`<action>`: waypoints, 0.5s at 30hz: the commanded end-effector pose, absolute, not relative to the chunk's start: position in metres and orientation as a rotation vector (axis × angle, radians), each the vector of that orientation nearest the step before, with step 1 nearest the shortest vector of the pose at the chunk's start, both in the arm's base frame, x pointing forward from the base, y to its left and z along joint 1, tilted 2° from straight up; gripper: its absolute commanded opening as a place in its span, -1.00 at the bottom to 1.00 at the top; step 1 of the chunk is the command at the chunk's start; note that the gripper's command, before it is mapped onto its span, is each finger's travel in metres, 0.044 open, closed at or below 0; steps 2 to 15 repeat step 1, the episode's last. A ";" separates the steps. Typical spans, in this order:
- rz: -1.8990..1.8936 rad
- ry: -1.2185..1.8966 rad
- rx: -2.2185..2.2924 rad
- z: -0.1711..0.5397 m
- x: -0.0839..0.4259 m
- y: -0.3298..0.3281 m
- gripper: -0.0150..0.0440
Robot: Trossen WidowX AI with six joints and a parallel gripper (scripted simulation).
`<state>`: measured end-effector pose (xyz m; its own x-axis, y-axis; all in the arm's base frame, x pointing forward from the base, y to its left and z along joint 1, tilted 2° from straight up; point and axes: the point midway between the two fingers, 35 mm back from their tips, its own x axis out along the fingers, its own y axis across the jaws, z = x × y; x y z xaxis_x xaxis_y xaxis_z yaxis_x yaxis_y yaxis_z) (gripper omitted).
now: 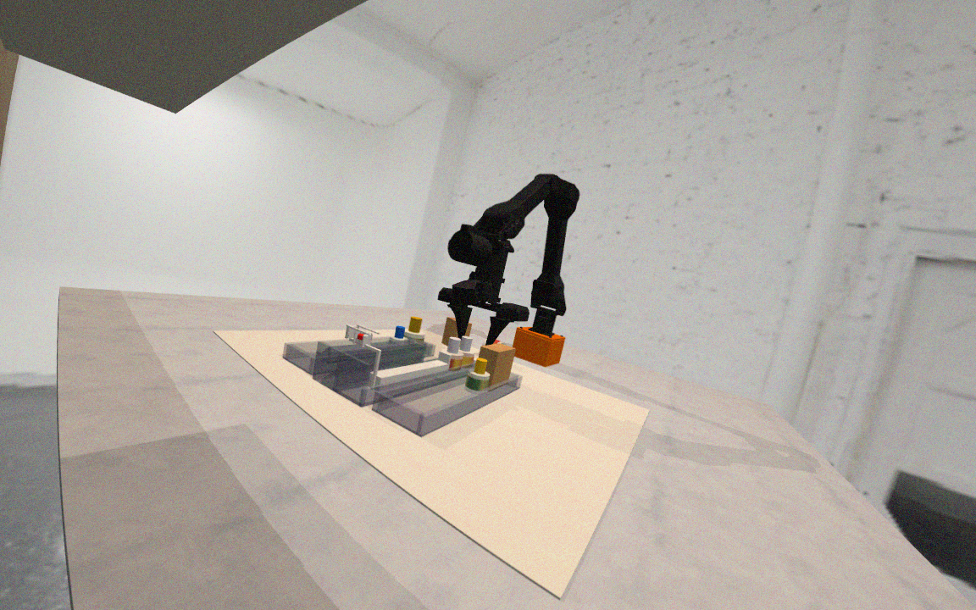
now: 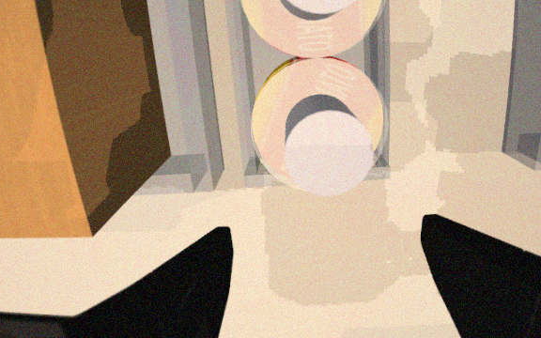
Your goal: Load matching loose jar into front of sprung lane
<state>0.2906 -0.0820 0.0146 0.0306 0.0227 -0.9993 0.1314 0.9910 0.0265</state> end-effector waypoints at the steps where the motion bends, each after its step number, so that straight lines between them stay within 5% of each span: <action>1: -0.083 1.540 0.120 0.014 0.277 -0.081 0.53; 15: -0.083 1.540 0.120 0.014 0.277 -0.081 0.53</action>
